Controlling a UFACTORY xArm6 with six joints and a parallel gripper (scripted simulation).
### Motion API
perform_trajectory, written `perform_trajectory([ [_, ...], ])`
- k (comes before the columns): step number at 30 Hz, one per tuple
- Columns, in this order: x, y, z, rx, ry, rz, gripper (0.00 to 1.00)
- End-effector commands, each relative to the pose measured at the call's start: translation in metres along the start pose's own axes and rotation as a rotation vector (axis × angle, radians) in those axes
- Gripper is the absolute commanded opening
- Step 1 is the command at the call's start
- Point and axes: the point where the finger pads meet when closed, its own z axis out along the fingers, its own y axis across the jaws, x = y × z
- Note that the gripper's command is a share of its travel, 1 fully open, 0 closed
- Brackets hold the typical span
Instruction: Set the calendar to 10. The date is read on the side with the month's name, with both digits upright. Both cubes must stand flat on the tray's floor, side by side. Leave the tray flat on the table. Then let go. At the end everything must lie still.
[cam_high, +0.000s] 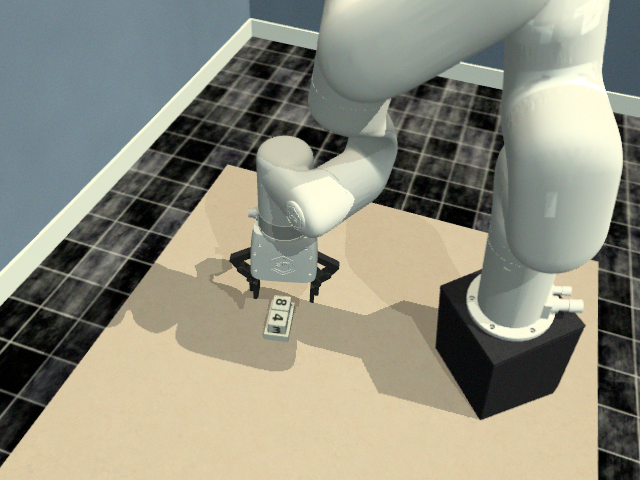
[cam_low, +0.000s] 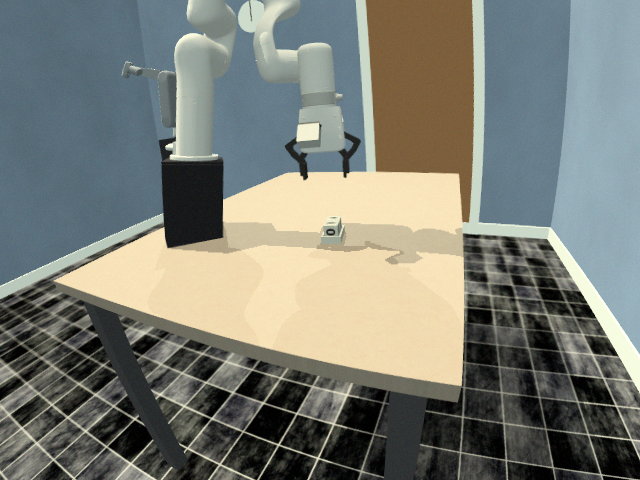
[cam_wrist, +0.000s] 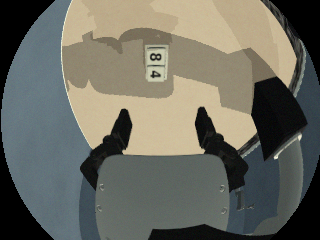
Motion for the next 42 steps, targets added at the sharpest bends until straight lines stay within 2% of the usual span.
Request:
perform_trajectory([
  [1,-0.030,0.015,0.006,0.034,-0.025,-0.067,1.00],
  [2,-0.030,0.015,0.006,0.034,-0.025,-0.067,1.00],
  [7,-0.061,0.055,0.012,0.027,-0.012,-0.159,1.00],
  [15,-0.078,0.098,0.014,-0.001,0.015,-0.236,1.00],
  [29,-0.079,0.101,0.015,-0.003,0.018,-0.242,1.00],
  [42,-0.078,0.102,0.027,-0.003,0.018,-0.242,1.00],
])
